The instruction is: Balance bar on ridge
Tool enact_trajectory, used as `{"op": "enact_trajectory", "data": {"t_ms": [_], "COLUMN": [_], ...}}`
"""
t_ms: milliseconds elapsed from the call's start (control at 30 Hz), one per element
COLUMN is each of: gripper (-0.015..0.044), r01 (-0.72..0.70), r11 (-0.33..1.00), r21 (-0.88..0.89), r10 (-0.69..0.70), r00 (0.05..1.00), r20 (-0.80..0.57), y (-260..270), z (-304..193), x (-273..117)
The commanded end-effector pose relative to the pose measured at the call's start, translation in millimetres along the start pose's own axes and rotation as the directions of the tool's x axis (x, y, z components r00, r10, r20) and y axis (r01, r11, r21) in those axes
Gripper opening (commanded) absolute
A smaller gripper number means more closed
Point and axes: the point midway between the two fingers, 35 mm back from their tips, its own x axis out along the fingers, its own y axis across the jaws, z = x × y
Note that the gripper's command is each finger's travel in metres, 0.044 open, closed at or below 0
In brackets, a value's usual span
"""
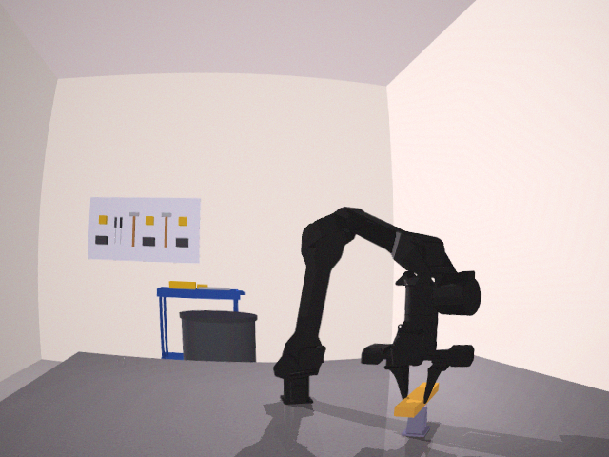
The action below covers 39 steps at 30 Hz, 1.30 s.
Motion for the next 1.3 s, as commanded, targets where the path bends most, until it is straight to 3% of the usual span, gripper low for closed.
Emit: {"op": "enact_trajectory", "data": {"t_ms": [0, 1267], "gripper": [0.0, 0.0], "r01": [-0.003, -0.003], "r11": [1.0, 1.0], "r21": [0.0, 0.0], "r10": [0.003, 0.003], "r00": [1.0, 1.0], "r20": [-0.004, -0.004], "y": [0.6, 0.6], "z": [-0.6, -0.8], "x": [0.5, 3.7]}}
